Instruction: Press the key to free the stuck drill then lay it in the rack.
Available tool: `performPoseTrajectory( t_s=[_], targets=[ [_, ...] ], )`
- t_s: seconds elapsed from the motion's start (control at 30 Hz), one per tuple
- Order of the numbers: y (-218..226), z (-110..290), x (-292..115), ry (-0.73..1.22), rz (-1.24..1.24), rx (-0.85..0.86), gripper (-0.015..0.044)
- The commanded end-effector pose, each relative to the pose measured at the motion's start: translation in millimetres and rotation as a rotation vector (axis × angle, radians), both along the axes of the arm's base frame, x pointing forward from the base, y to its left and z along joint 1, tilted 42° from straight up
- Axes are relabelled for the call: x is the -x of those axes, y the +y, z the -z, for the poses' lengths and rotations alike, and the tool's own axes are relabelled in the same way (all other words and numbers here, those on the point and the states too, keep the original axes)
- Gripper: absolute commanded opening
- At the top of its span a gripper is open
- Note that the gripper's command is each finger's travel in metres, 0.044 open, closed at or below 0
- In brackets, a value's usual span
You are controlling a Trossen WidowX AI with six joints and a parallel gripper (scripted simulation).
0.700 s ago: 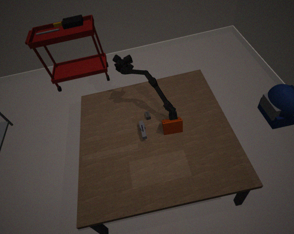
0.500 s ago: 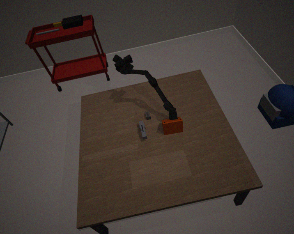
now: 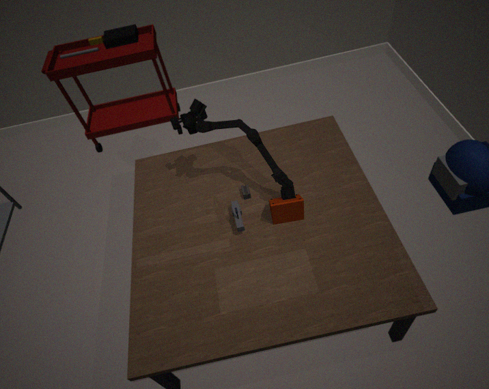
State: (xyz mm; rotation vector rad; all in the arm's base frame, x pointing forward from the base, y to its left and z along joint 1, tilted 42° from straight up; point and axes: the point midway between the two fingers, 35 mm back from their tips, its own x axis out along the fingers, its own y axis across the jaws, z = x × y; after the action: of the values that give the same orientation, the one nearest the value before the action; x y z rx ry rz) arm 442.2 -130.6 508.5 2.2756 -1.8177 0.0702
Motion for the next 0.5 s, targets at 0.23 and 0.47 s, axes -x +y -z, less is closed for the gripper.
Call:
performPoseTrajectory(
  t_s=[0.23, 0.47],
  targets=[
    [83, 99, -80, 0.882, -0.246, 0.288, 0.0],
    [152, 205, -95, 1.542, -0.444, 0.588, 0.0]
  ],
)
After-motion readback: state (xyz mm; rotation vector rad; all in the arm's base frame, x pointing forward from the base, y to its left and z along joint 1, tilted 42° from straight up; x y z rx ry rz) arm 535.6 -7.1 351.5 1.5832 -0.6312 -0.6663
